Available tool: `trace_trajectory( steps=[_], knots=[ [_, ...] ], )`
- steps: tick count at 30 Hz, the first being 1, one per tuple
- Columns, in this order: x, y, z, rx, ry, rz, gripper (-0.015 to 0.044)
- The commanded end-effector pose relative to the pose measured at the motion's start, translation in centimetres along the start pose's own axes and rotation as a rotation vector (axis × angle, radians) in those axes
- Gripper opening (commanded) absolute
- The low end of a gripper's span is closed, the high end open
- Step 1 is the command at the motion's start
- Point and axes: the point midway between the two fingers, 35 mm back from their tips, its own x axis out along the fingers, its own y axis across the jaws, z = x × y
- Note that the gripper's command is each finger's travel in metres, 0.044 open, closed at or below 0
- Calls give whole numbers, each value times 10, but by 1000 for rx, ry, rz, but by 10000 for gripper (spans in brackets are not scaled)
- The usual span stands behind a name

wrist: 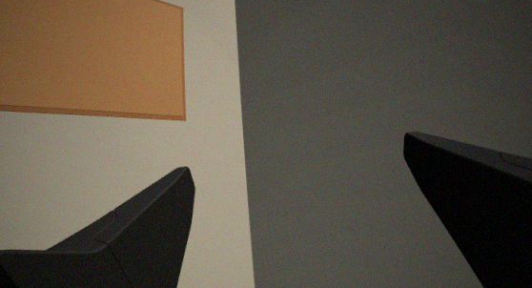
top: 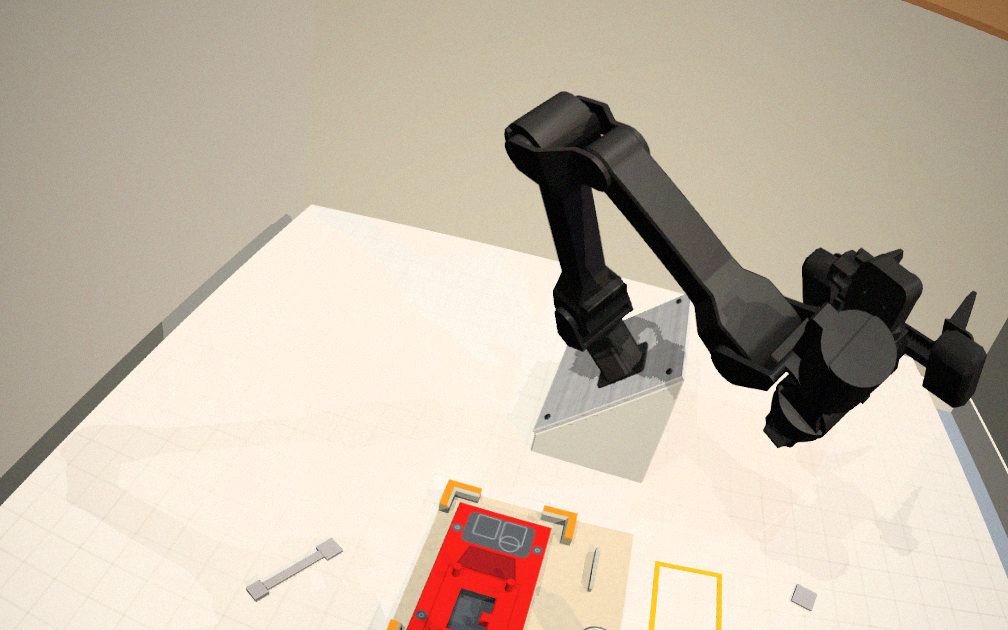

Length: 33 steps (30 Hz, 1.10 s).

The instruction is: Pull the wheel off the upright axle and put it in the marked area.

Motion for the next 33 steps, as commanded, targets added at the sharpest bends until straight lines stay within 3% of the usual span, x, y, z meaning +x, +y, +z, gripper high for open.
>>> trace_trajectory(
  steps=[1,4,11,17,26,33],
  knots=[
    [-1,-2,0,17,4,-11,374],
    [-11,-27,-9,250,46,-165,300],
    [-64,-81,-45,940,80,-660,300],
    [-129,-95,-81,1466,-3,-1131,300],
    [-238,-60,-116,1970,-337,-1956,300],
    [-315,-4,-109,1921,-761,-2626,300]
  ],
)
